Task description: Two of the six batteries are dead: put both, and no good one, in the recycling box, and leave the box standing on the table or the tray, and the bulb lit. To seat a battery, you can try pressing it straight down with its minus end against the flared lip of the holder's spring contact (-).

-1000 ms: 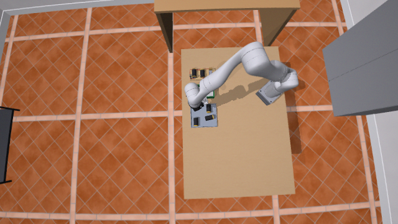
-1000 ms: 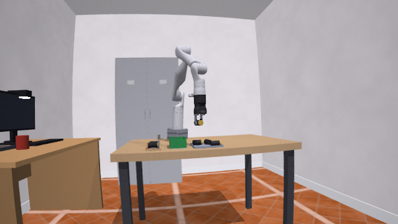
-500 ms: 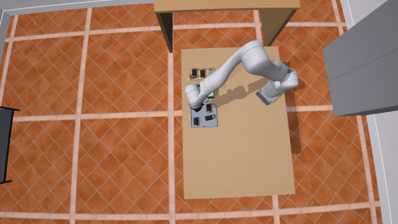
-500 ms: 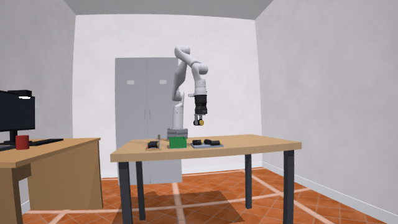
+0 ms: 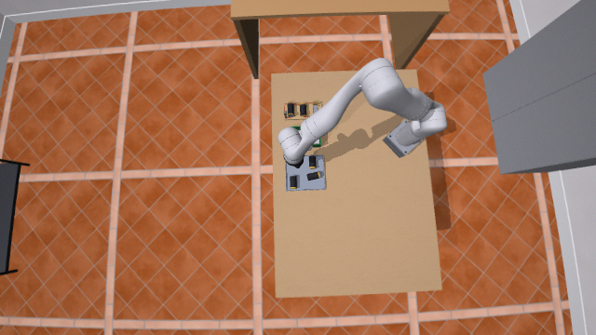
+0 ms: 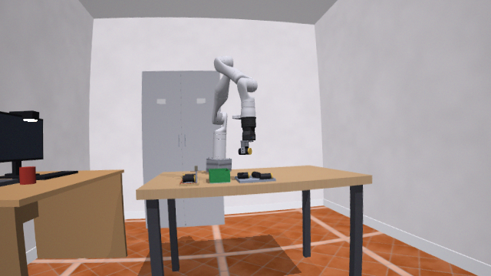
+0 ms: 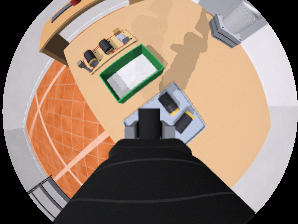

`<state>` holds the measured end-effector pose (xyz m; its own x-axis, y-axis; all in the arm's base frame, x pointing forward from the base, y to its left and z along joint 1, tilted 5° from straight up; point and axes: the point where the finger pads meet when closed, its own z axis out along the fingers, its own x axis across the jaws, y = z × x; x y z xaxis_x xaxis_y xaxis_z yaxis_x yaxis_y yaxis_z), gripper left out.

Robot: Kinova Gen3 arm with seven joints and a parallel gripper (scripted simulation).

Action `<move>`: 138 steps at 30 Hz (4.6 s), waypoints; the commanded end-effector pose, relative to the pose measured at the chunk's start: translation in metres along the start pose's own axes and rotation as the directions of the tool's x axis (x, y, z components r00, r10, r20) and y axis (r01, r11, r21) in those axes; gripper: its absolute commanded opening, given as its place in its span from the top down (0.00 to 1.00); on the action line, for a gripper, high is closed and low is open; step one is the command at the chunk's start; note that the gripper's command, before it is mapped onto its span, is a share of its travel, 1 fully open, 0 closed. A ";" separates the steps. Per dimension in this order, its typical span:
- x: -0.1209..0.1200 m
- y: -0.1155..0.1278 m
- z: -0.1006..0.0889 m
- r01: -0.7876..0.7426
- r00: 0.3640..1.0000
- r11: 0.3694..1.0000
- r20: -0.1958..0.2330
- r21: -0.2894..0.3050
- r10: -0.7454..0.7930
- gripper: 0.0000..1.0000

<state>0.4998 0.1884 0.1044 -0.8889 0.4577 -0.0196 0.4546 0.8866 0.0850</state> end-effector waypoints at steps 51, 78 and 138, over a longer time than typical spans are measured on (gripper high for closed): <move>-0.001 -0.001 -0.001 0.604 0.797 0.797 0.001 -0.002 -0.604 0.43; -0.002 -0.003 -0.001 0.617 0.787 0.787 0.001 -0.002 -0.617 0.43; -0.096 -0.286 0.000 0.617 0.787 0.787 0.001 -0.002 -0.617 0.43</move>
<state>0.4555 -0.1041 0.0819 -0.9782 -0.1962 -0.0677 -0.2001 0.9781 0.0572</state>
